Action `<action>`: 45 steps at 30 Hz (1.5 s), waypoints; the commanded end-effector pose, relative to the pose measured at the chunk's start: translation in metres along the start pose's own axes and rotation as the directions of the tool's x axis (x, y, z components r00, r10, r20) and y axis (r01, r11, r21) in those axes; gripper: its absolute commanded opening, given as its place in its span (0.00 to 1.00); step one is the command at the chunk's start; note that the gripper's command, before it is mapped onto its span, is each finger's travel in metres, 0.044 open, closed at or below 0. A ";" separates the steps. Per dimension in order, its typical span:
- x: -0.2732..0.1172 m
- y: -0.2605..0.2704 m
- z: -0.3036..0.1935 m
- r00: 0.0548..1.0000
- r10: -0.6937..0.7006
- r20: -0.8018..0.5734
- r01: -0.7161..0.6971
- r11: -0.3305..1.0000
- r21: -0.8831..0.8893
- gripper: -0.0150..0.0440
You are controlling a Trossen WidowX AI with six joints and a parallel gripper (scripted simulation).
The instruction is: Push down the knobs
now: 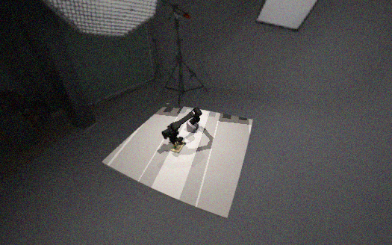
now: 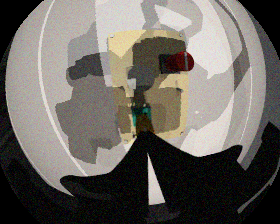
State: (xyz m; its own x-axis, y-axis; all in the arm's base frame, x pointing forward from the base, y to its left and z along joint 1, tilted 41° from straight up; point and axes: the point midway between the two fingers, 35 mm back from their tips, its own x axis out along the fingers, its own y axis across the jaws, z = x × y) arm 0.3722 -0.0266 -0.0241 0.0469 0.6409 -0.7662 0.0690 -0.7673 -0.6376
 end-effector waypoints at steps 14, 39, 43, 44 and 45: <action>0.010 -0.003 -0.003 1.000 -0.012 0.022 0.012 1.000 -0.022 0.25; -0.017 -0.003 -0.002 1.000 -0.015 0.023 0.016 1.000 -0.016 0.43; -0.017 -0.003 -0.002 1.000 -0.015 0.023 0.016 1.000 -0.016 0.61; -0.018 -0.003 -0.001 1.000 -0.015 0.023 0.015 1.000 -0.016 0.65; -0.021 -0.004 0.005 1.000 -0.014 0.023 0.014 1.000 -0.015 0.70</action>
State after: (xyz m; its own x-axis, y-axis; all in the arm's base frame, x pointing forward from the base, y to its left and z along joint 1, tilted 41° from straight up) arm 0.3728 -0.0356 -0.0076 0.0241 0.6515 -0.7583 0.0859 -0.7571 -0.6477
